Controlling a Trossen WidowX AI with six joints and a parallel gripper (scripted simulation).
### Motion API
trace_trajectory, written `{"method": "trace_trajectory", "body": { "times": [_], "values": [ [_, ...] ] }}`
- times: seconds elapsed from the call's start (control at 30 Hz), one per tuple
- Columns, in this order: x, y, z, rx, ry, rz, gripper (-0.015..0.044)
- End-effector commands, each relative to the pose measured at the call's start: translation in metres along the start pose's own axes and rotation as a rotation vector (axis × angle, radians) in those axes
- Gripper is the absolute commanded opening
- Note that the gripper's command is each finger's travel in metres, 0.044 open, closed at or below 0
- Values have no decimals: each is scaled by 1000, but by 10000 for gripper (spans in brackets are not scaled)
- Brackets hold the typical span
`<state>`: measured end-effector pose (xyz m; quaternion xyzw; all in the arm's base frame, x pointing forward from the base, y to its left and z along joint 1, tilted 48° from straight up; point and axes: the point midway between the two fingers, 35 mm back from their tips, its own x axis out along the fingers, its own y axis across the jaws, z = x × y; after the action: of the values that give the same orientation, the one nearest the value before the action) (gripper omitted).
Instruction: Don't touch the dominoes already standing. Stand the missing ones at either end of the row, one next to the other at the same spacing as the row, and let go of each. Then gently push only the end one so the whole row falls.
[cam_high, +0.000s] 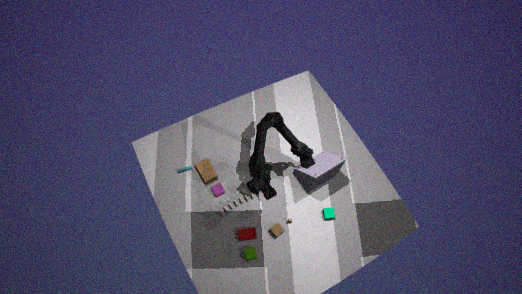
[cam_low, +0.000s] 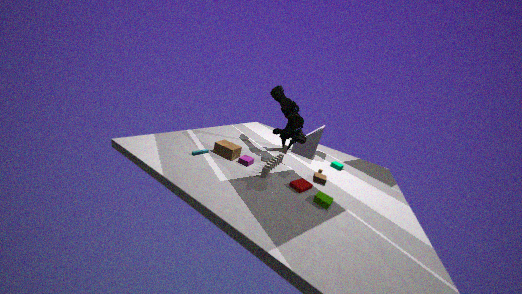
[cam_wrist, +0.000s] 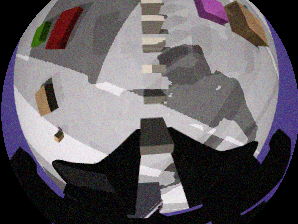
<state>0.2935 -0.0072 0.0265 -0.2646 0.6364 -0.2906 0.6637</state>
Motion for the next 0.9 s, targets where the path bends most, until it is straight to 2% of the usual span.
{"method": "trace_trajectory", "body": {
  "times": [0.0, 0.23, 0.6, 0.87],
  "values": [
    [17, -2, -2, -6, 0, -8, 107],
    [48, -6, -8, -5, 2, -18, 107],
    [49, -6, -8, -5, 2, -18, 107],
    [49, -6, -8, -5, 2, -18, 317]
  ]
}}
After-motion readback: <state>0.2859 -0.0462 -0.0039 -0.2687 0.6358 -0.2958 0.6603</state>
